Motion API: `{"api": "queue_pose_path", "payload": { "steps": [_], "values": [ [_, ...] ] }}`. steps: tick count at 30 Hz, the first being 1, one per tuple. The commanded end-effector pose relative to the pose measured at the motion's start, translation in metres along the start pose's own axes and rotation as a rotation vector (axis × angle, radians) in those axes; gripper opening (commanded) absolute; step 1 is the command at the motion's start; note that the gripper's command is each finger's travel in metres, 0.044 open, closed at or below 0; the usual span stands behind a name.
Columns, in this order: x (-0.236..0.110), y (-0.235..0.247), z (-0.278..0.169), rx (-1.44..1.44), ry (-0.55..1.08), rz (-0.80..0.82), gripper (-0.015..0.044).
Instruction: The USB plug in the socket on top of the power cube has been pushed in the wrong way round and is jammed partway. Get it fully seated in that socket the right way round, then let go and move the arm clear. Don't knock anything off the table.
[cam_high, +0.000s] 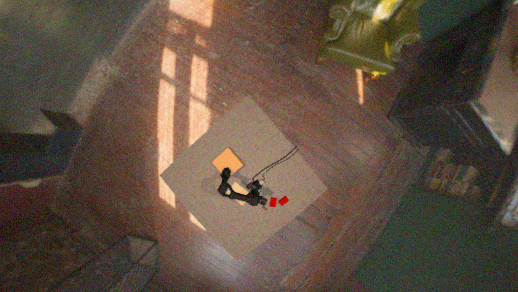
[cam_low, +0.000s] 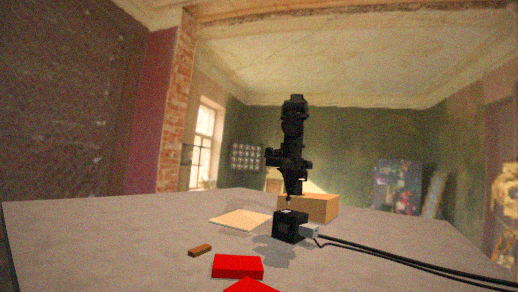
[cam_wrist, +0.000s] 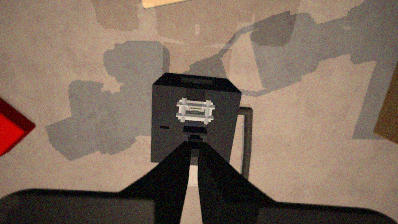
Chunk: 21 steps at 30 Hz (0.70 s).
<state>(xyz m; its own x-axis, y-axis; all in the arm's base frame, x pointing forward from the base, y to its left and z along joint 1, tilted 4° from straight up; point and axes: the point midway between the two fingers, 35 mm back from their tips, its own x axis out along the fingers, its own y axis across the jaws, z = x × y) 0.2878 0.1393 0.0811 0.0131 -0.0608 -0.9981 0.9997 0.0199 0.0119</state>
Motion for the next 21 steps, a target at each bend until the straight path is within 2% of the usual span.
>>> {"api": "queue_pose_path", "payload": {
  "steps": [1, 21],
  "values": [
    [0.0004, -0.0003, 0.0001, 0.066, -0.001, -0.002, 0.0],
    [0.0009, 0.0001, 0.0003, 0.063, 0.0, 0.001, 0.0]
  ]
}}
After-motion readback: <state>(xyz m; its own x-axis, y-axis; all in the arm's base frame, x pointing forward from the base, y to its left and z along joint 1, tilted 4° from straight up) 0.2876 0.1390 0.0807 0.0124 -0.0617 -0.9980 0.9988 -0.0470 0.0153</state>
